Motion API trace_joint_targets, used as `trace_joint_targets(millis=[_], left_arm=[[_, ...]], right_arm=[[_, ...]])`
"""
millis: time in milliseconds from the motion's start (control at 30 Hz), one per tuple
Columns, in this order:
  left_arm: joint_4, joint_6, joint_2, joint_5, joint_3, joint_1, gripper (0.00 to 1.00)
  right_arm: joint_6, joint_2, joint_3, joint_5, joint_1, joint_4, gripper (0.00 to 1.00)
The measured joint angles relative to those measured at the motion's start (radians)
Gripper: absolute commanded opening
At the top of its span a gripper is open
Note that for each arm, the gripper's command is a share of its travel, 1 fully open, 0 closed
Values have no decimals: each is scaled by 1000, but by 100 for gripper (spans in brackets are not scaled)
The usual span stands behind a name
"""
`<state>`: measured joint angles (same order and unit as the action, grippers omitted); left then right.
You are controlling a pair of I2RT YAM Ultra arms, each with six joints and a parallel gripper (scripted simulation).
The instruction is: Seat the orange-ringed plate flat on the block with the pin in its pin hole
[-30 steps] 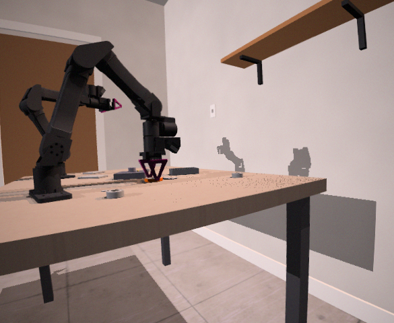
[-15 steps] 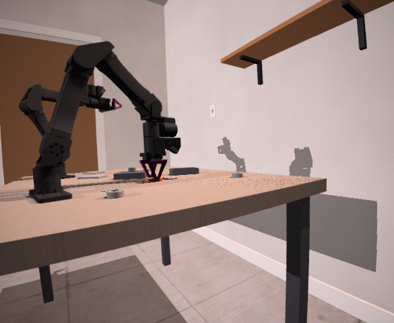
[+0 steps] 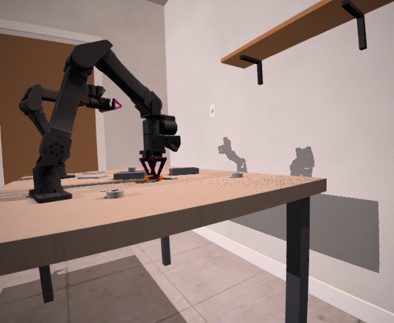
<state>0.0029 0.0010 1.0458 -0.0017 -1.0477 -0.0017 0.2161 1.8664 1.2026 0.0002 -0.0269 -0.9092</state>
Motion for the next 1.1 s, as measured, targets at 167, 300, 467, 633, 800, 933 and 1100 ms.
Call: trace_joint_targets(millis=[167,300,467,633,800,933,1100], left_arm=[[0,0,0,0,0,0,100],[0,0,0,0,0,0,100],[0,0,0,0,0,0,100],[0,0,0,0,0,0,100],[0,0,0,0,0,0,100],[0,0,0,0,0,0,100],[0,0,0,0,0,0,100]], right_arm=[[0,-13,19,0,0,-30,0],[0,-26,40,0,0,-54,0],[0,-36,58,0,0,-79,0],[0,-43,76,0,0,-108,0],[0,-53,102,0,0,-138,0],[0,-60,122,0,0,-163,0],[0,-66,133,0,0,-181,0]])
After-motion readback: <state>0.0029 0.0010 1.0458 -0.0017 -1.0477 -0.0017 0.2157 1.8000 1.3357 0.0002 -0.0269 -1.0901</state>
